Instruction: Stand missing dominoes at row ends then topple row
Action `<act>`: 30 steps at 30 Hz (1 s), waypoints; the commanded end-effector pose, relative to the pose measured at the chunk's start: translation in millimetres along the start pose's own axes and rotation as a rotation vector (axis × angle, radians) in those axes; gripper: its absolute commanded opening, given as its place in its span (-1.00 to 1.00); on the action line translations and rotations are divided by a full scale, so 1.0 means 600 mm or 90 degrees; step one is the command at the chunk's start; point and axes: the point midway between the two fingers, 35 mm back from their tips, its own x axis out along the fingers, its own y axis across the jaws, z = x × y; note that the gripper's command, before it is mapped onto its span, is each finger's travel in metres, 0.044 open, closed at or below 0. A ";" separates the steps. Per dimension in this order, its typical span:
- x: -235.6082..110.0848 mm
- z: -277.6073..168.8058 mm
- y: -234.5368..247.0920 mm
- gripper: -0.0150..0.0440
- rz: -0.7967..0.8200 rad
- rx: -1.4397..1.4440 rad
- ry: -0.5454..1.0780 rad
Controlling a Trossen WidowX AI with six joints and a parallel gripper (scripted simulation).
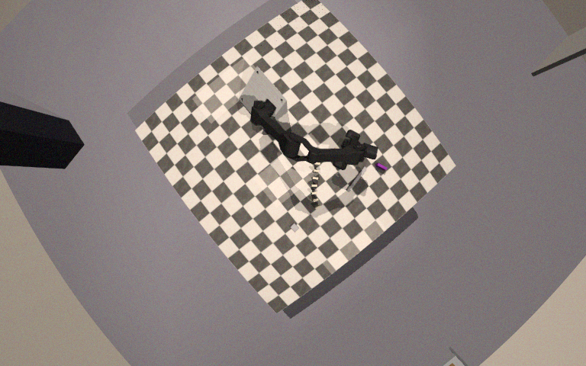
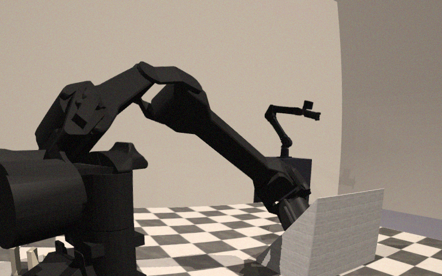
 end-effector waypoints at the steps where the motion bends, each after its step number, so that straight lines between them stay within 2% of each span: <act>1: -0.066 0.001 0.002 -0.40 0.002 0.004 -0.016; 8: -0.171 -0.009 0.004 -0.40 0.003 0.003 -0.016; 12: -0.175 -0.004 0.020 -0.40 0.004 -0.020 -0.018; 17: -0.177 0.016 0.120 -0.40 0.007 -0.165 -0.028; 30: -0.166 0.024 0.133 -0.40 0.024 -0.167 -0.040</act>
